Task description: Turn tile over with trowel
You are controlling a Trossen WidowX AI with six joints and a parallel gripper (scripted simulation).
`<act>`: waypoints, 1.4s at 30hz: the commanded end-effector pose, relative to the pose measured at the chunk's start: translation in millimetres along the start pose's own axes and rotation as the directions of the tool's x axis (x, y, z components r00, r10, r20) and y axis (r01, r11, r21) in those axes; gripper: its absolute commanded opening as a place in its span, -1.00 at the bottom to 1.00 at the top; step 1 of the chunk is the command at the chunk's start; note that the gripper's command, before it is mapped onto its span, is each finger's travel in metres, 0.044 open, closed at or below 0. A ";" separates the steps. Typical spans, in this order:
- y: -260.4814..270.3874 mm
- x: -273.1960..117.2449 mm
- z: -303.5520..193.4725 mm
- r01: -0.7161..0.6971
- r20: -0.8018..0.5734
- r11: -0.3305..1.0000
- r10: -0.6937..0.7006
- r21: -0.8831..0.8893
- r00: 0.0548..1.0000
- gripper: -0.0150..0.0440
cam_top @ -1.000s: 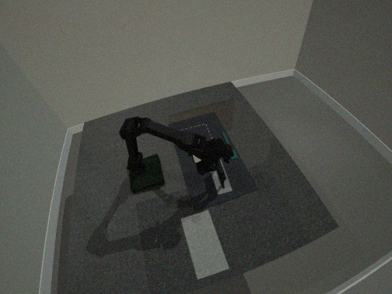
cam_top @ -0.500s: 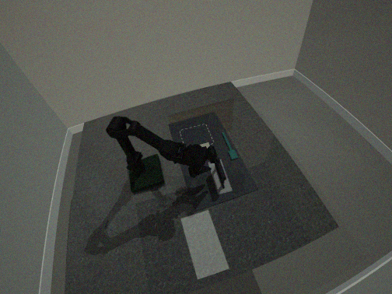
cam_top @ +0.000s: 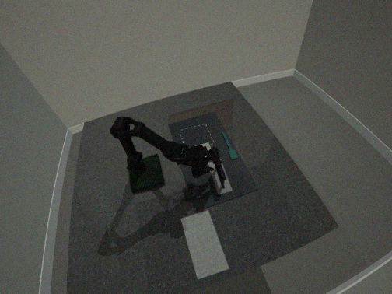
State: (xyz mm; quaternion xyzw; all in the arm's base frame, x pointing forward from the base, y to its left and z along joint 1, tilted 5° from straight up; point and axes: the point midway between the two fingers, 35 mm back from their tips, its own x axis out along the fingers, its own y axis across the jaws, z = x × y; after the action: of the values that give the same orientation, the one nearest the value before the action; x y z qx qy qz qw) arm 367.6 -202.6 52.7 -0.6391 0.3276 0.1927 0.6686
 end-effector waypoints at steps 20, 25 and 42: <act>-0.5 36.4 0.0 0.002 -0.003 1.000 -0.002 0.003 1.000 0.53; -0.1 41.8 0.2 0.002 -0.003 1.000 -0.002 0.003 1.000 0.53; -0.1 41.8 0.2 0.002 -0.003 1.000 -0.002 0.003 1.000 -0.26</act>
State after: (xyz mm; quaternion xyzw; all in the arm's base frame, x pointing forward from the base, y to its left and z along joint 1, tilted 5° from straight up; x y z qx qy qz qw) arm 397.1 -208.4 24.3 -0.6389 0.3262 0.1921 0.6697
